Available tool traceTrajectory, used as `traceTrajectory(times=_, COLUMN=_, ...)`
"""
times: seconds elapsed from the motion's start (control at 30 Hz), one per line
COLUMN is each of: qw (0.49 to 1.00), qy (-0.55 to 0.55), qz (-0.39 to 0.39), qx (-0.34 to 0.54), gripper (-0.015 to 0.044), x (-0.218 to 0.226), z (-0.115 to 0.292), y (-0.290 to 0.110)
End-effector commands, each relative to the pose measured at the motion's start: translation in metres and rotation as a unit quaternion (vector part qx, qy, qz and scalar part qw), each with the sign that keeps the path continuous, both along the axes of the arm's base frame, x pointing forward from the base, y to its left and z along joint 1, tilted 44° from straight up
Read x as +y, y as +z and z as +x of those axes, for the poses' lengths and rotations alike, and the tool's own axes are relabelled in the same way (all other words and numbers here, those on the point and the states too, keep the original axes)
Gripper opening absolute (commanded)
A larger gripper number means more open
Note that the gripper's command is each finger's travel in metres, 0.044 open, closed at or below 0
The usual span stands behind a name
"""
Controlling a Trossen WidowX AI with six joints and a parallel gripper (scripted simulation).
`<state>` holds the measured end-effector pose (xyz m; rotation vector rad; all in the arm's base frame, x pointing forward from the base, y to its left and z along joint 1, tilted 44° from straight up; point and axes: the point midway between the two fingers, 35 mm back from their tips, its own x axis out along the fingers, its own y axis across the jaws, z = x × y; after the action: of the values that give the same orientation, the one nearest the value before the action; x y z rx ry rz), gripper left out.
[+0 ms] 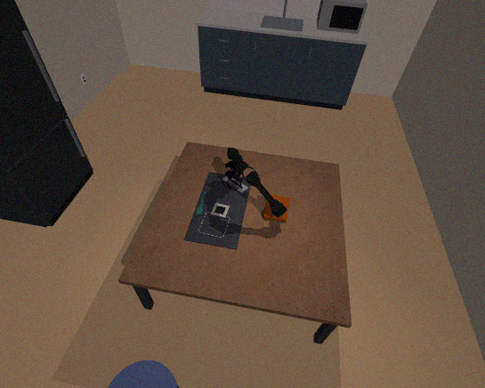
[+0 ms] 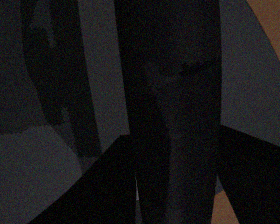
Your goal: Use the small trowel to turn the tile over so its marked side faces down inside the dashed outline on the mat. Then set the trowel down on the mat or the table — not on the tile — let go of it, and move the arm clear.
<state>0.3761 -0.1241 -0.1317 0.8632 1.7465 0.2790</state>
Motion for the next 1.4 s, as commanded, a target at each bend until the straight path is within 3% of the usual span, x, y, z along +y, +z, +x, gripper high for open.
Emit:
traceTrajectory(times=0.0, qw=0.997, qy=-0.054, qz=-0.008, qx=0.050, gripper=0.0130, x=0.0004, z=-0.0003, y=-0.0003)
traceTrajectory(times=0.6, qw=0.942, qy=-0.245, qz=-0.040, qx=0.225, gripper=0.0130, x=0.0004, z=-0.0003, y=-0.0003)
traceTrajectory(times=0.9, qw=0.939, qy=-0.252, qz=-0.041, qx=0.231, gripper=0.0130, x=0.0004, z=-0.0003, y=-0.0003)
traceTrajectory(times=1.07, qw=0.939, qy=-0.252, qz=-0.041, qx=0.231, gripper=0.0261, x=0.0004, z=-0.0003, y=-0.0003)
traceTrajectory(times=1.37, qw=0.939, qy=-0.252, qz=-0.041, qx=0.231, gripper=0.0270, x=0.0004, z=-0.0003, y=-0.0003)
